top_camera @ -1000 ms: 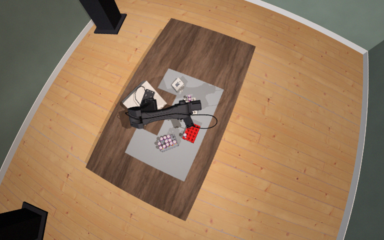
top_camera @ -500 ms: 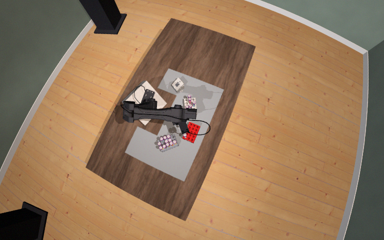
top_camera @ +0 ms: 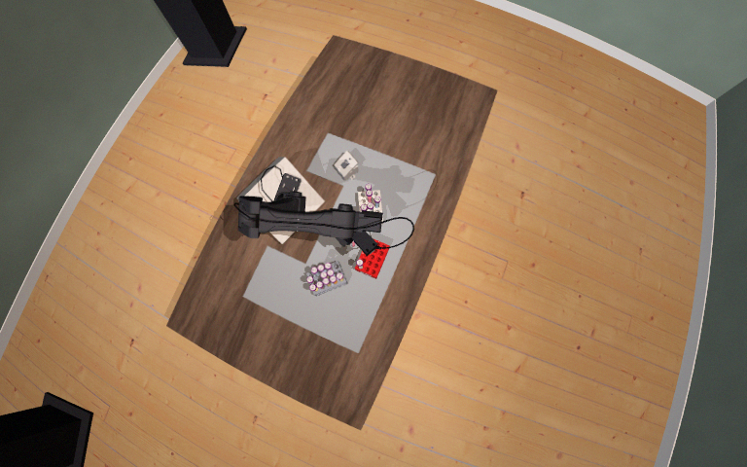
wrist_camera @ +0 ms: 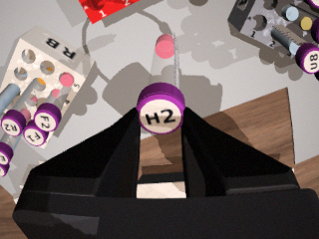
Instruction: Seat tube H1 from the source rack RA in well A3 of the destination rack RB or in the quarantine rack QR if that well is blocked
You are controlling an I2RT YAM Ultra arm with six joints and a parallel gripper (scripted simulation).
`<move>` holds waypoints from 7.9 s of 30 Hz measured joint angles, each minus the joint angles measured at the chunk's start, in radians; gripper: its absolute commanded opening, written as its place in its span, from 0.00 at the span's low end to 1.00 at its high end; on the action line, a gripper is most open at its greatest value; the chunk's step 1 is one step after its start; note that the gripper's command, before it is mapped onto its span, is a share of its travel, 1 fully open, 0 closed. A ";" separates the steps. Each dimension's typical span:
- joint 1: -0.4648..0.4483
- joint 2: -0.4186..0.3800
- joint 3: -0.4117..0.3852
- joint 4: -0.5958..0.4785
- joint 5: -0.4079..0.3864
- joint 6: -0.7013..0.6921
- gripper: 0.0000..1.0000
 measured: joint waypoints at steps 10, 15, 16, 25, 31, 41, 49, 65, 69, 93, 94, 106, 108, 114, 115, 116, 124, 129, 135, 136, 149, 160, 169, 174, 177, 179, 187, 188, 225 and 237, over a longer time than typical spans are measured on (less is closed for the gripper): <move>0.000 0.000 0.000 0.000 0.000 -0.304 0.00; -0.030 -0.009 -0.016 0.009 -0.015 -0.400 0.00; -0.044 -0.018 -0.026 0.009 -0.021 -0.417 0.00; -0.223 -0.141 -0.087 0.012 -0.094 -0.579 0.00; -0.346 -0.189 -0.105 0.016 -0.158 -0.690 0.00; -0.701 -0.277 -0.147 0.014 -0.320 -0.946 0.00; -1.043 -0.283 -0.151 0.011 -0.496 -1.188 0.00; -1.790 -0.198 -0.154 -0.081 -0.876 -1.815 0.00; -1.962 -0.124 -0.154 -0.119 -0.959 -1.997 0.00; -2.109 0.099 -0.101 -0.164 -1.109 -2.390 0.00; -2.101 0.102 -0.097 -0.160 -1.109 -2.382 0.00; -2.021 0.135 -0.050 -0.115 -1.094 -2.286 0.00; -2.007 0.142 -0.040 -0.108 -1.091 -2.269 0.00; -2.001 0.144 -0.039 -0.101 -1.089 -2.244 0.00; -2.001 0.144 -0.039 -0.101 -1.089 -2.242 0.00; -2.001 0.144 -0.039 -0.101 -1.088 -2.240 0.00; -2.001 0.144 -0.039 -0.101 -1.088 -2.235 0.00; -2.001 0.144 -0.039 -0.101 -1.088 -2.234 0.00; -2.001 0.144 -0.039 -0.101 -1.088 -2.234 0.00; -2.001 0.144 -0.039 -0.101 -1.088 -2.234 0.00; -1.978 0.144 -0.028 -0.090 -1.083 -2.213 0.00; -1.967 0.143 -0.040 -0.073 -1.080 -2.199 0.00; -1.957 0.144 -0.052 -0.060 -1.078 -2.187 0.00; -1.951 0.144 -0.058 -0.048 -1.077 -2.180 0.00; -1.946 0.143 -0.061 -0.045 -1.075 -2.175 0.00; -1.942 0.144 -0.062 -0.042 -1.074 -2.172 0.00; -1.933 0.144 -0.071 -0.029 -1.071 -2.161 0.00; -1.931 0.144 -0.071 -0.027 -1.071 -2.159 0.00; -1.885 0.137 -0.112 0.040 -1.057 -2.102 0.00; -1.868 0.137 -0.125 0.060 -1.051 -2.085 0.00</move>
